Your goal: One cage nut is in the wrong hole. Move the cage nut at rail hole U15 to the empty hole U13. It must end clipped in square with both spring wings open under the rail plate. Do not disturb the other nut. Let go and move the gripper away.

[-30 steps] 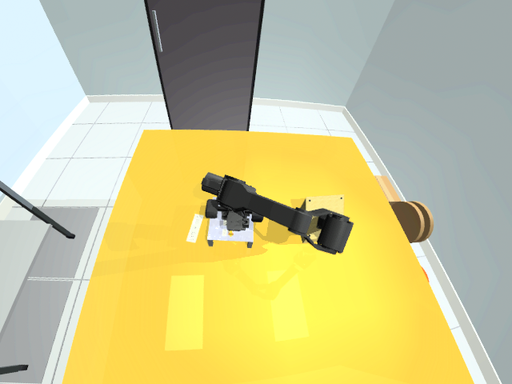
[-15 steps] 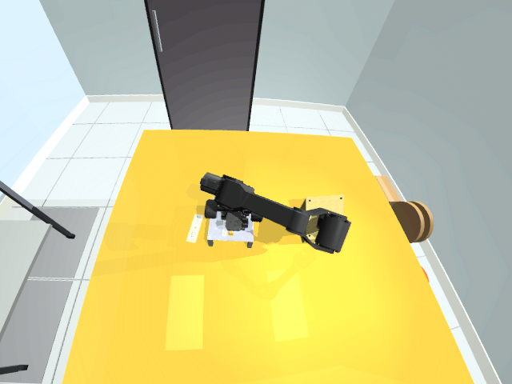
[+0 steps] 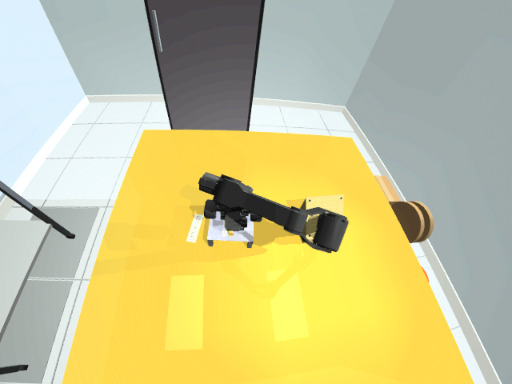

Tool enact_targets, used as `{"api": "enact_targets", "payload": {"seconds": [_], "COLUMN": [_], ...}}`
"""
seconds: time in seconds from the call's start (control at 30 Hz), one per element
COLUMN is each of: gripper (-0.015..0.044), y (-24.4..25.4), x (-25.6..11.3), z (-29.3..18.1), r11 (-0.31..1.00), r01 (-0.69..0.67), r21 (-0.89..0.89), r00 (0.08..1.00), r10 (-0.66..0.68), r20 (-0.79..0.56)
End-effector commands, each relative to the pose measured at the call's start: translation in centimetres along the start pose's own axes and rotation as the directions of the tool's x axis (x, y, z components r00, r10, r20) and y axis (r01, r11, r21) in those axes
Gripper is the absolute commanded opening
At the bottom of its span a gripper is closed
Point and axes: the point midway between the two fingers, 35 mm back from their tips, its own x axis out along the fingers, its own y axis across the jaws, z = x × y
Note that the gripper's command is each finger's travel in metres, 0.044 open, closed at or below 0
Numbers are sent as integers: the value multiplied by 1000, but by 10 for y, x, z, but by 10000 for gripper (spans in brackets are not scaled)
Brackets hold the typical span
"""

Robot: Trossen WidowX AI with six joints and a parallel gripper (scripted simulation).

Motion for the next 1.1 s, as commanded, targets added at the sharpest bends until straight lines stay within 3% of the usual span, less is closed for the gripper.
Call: {"api": "enact_targets", "payload": {"seconds": [0.0, 1.07], "gripper": [29, 29], "y": [0, -4], "x": [1, 1], "z": [-1, -1], "r11": [1000, 1000], "r01": [-7, -14], "r21": [-2, -3], "r00": [1000, 1000], "r10": [7, 14], "r20": [-2, -2]}}
